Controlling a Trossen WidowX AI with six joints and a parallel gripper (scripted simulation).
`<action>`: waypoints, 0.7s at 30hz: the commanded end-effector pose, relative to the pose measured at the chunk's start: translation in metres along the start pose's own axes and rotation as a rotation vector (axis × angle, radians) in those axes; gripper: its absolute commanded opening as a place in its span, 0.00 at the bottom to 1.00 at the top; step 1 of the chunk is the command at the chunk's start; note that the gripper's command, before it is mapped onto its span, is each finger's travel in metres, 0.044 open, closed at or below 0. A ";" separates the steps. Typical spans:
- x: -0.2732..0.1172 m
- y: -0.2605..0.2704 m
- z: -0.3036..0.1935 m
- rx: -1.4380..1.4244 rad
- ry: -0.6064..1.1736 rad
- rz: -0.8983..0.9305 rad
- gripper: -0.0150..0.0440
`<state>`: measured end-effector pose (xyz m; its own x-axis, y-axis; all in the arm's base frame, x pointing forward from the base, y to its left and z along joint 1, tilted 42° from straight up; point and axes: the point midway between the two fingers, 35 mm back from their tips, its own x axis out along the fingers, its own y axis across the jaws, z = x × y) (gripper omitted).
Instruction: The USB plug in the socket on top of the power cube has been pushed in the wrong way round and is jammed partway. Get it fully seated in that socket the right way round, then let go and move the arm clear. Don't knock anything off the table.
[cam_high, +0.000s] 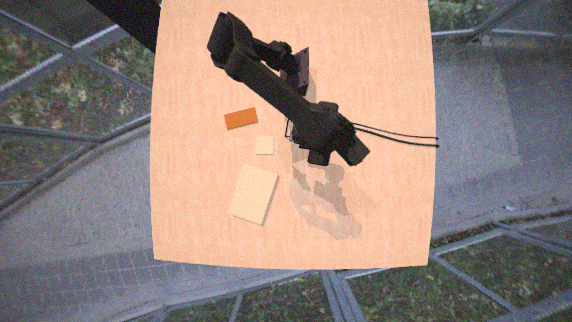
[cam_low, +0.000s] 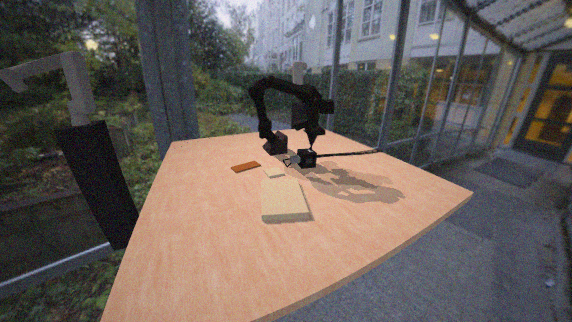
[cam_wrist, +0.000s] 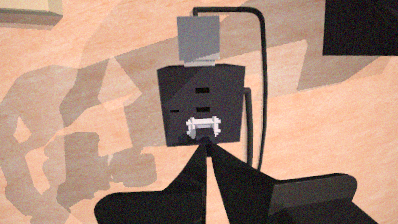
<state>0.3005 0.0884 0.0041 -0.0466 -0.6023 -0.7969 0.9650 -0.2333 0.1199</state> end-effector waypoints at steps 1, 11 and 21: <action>0.001 0.000 0.001 -0.005 -0.003 0.002 0.25; 0.002 0.000 0.001 -0.005 -0.003 0.002 0.25; 0.004 0.000 0.001 -0.005 -0.003 0.002 0.25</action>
<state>0.3005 0.0871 0.0025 -0.0456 -0.6021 -0.7971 0.9651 -0.2326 0.1204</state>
